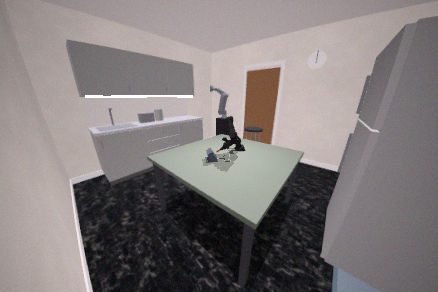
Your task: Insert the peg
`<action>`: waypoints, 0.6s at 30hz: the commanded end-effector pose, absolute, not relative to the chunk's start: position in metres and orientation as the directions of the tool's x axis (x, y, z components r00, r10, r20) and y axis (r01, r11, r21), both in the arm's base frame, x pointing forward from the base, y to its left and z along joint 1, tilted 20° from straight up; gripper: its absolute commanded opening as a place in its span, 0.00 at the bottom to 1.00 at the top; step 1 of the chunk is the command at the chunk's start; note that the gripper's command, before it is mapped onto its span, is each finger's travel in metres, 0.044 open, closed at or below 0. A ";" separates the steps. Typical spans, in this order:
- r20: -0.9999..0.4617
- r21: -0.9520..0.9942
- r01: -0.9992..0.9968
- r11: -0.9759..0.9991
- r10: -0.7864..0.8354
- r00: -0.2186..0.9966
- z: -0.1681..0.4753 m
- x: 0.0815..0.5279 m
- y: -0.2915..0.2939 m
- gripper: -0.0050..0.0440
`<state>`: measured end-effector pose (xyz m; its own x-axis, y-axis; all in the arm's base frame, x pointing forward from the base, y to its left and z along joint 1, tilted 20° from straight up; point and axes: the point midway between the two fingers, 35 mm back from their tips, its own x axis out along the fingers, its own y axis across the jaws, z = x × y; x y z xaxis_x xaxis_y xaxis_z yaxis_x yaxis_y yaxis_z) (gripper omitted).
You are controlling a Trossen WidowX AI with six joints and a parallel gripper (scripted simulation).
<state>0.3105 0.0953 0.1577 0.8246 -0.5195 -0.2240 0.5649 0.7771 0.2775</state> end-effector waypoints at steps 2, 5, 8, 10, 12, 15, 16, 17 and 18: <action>-0.200 0.154 0.544 0.825 -0.513 0.835 0.163 0.318 0.092 0.10; -0.198 0.087 0.537 0.839 -0.514 0.835 0.162 0.323 0.089 0.10; -0.198 0.011 0.527 0.850 -0.515 0.834 0.162 0.327 0.086 0.10; -0.197 -0.030 0.520 0.854 -0.515 0.834 0.161 0.330 0.084 0.10; -0.196 -0.034 0.518 0.855 -0.514 0.835 0.160 0.332 0.083 0.10; -0.196 -0.035 0.518 0.855 -0.514 0.835 0.159 0.333 0.082 0.10; -0.196 -0.035 0.518 0.855 -0.514 0.835 0.159 0.333 0.082 0.10; -0.196 -0.035 0.518 0.855 -0.514 0.835 0.158 0.333 0.082 0.10; -0.196 -0.035 0.518 0.855 -0.514 0.835 0.158 0.332 0.082 0.10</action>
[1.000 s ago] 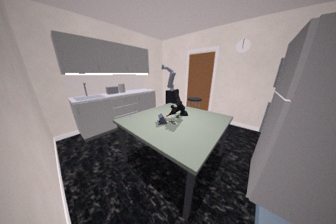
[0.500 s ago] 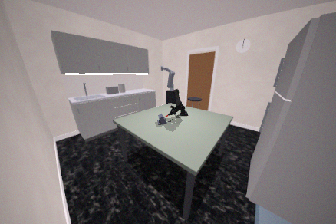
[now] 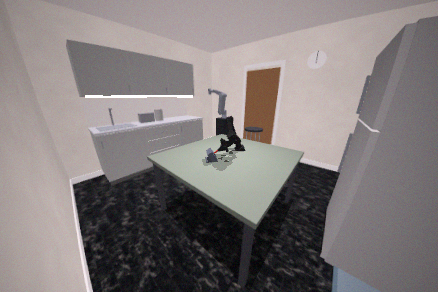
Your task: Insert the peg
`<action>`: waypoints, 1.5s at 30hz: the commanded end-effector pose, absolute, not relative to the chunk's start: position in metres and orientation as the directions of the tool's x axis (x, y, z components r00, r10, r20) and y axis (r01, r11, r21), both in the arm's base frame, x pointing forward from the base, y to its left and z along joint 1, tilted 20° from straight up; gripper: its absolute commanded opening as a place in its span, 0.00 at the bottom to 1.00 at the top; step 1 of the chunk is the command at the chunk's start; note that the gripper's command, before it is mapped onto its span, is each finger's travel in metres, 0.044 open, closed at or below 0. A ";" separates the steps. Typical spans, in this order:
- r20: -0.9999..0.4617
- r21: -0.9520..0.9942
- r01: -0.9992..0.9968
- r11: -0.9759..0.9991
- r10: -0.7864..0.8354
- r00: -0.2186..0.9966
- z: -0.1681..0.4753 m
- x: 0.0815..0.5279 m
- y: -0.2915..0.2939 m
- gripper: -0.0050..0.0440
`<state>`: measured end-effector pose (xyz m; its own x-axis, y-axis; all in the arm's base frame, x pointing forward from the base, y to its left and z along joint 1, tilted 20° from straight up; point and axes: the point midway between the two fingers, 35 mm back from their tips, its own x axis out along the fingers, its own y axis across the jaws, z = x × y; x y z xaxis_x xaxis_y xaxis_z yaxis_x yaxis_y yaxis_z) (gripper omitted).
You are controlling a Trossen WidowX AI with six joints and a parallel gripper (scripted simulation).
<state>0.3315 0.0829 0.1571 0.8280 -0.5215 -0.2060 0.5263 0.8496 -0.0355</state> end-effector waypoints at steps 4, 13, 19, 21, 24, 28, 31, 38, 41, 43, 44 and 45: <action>-0.196 -0.035 0.518 0.855 -0.514 0.835 0.158 0.332 0.082 0.10; -0.196 -0.035 0.518 0.855 -0.514 0.835 0.157 0.328 0.084 0.10; -0.196 -0.035 0.518 0.855 -0.514 0.835 0.158 0.326 0.083 0.10; -0.196 -0.035 0.518 0.855 -0.514 0.835 0.159 0.326 0.083 0.10; -0.196 -0.035 0.518 0.855 -0.514 0.835 0.160 0.327 0.084 0.10; -0.196 -0.035 0.518 0.855 -0.514 0.835 0.162 0.328 0.084 0.10; -0.196 -0.035 0.518 0.855 -0.514 0.835 0.162 0.328 0.085 0.10; -0.196 -0.035 0.518 0.855 -0.514 0.835 0.160 0.328 0.085 0.10; -0.196 -0.035 0.518 0.855 -0.514 0.835 0.159 0.327 0.085 0.10; -0.196 -0.035 0.518 0.855 -0.514 0.835 0.159 0.327 0.085 0.10; -0.196 -0.035 0.518 0.855 -0.514 0.835 0.159 0.327 0.085 0.10; -0.196 -0.035 0.518 0.855 -0.514 0.835 0.159 0.327 0.085 0.10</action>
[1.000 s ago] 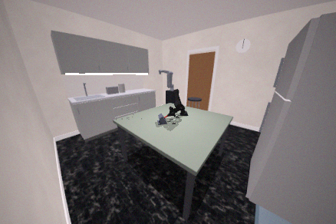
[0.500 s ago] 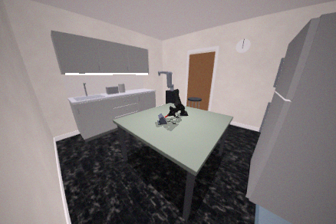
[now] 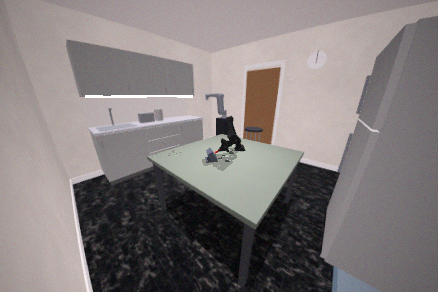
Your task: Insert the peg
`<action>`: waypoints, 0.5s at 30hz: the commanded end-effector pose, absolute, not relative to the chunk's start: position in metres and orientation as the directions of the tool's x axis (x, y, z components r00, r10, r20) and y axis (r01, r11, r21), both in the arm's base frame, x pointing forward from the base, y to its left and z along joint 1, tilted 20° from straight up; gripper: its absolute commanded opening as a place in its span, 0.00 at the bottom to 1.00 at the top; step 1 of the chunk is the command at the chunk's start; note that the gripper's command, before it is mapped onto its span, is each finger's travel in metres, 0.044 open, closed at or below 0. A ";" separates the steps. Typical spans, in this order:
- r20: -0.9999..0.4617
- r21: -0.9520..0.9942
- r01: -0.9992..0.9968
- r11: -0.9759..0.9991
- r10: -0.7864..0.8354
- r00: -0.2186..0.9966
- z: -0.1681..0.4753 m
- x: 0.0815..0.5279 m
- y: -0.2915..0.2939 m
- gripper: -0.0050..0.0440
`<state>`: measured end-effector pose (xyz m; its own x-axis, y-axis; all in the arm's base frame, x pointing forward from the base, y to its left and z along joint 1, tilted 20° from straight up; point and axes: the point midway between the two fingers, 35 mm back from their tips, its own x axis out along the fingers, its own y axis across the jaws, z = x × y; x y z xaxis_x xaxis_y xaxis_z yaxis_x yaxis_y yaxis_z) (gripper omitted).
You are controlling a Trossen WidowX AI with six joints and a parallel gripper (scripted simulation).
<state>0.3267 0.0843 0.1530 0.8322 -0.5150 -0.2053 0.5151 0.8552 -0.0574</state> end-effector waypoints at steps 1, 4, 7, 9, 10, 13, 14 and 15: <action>-0.196 -0.035 0.518 0.855 -0.514 0.835 0.159 0.327 0.085 0.10; -0.196 -0.035 0.518 0.855 -0.514 0.835 0.158 0.327 0.084 0.10; -0.196 -0.035 0.518 0.855 -0.514 0.835 0.158 0.326 0.084 0.10; -0.196 -0.035 0.518 0.855 -0.514 0.835 0.158 0.327 0.084 0.10; -0.196 -0.035 0.518 0.855 -0.514 0.835 0.158 0.328 0.083 0.10; -0.196 -0.035 0.518 0.855 -0.514 0.835 0.157 0.331 0.081 0.10; -0.196 -0.035 0.518 0.855 -0.514 0.835 0.157 0.333 0.080 0.10; -0.196 -0.035 0.518 0.855 -0.514 0.835 0.156 0.334 0.079 0.10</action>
